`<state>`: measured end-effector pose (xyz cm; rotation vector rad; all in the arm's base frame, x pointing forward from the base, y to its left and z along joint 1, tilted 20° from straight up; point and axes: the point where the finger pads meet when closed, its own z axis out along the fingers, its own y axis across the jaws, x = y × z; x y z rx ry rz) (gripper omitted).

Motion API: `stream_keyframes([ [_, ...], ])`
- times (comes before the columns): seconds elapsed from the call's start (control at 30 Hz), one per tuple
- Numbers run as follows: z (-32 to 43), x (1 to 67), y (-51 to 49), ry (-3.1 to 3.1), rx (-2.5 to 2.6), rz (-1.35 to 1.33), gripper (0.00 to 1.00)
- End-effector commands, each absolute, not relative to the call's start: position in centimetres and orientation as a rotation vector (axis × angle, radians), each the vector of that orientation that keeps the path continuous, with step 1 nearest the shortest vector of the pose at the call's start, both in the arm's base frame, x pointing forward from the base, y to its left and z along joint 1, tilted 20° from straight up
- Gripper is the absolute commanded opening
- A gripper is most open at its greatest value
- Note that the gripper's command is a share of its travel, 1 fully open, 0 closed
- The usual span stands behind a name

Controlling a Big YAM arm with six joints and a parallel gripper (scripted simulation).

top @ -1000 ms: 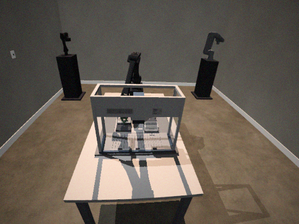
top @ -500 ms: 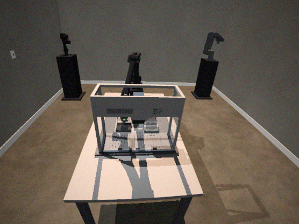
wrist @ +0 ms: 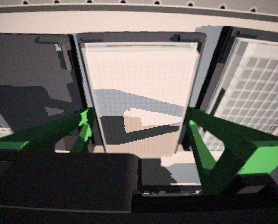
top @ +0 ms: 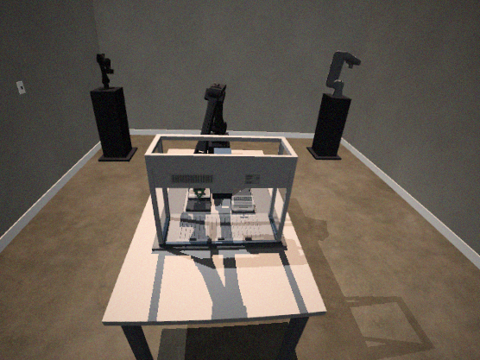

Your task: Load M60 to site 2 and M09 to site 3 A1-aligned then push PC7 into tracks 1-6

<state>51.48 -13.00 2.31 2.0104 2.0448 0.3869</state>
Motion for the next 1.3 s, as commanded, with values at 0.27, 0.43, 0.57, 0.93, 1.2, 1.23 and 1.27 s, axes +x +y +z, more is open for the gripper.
stream_keyframes([
  [0.27,1.9,52.2,-12.6,2.040,2.006,0.388,1.00],
  [0.43,1.9,52.2,-12.6,2.040,2.006,0.388,1.00],
  [0.57,1.9,52.2,-12.6,2.040,2.006,0.388,1.00],
  [0.93,1.9,52.2,-12.6,2.040,2.006,0.388,1.00],
  [1.2,3.3,52.9,-13.5,2.035,2.002,0.388,0.00],
  [1.23,3.8,52.5,-13.4,2.025,1.993,0.397,0.00],
  [1.27,3.8,52.5,-13.4,2.025,1.993,0.397,0.00],
])
